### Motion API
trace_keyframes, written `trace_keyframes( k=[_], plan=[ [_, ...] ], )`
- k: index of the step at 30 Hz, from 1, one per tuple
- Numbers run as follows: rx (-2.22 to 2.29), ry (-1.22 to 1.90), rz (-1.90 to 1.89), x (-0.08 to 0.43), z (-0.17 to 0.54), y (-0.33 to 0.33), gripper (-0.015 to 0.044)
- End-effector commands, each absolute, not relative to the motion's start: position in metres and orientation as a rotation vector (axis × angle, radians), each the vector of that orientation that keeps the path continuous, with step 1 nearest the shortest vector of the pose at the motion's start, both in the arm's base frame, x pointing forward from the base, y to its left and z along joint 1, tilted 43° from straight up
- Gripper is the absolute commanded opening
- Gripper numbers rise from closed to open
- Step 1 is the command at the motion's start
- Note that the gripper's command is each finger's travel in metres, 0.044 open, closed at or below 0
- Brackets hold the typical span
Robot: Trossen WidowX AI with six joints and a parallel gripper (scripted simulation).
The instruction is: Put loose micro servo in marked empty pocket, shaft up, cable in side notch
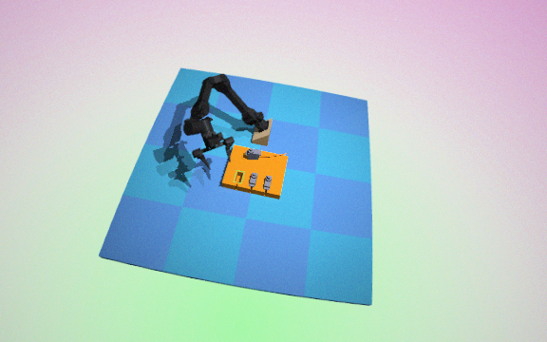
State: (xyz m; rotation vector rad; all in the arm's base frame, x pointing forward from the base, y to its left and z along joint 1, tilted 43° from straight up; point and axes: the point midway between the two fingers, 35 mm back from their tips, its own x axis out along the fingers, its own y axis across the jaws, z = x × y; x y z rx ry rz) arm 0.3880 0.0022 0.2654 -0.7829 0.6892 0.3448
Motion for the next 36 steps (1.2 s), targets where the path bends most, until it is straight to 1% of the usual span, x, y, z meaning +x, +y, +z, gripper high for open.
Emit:
trace_keyframes(
  k=[1,19,36],
  plan=[
    [-0.817,0.773,0.387,0.382,0.241,0.011,0.0440],
    [-1.060,1.197,0.614,0.322,0.141,0.049,0.0440],
    [-1.431,1.544,0.821,0.249,0.090,0.057,0.0440]
  ],
)
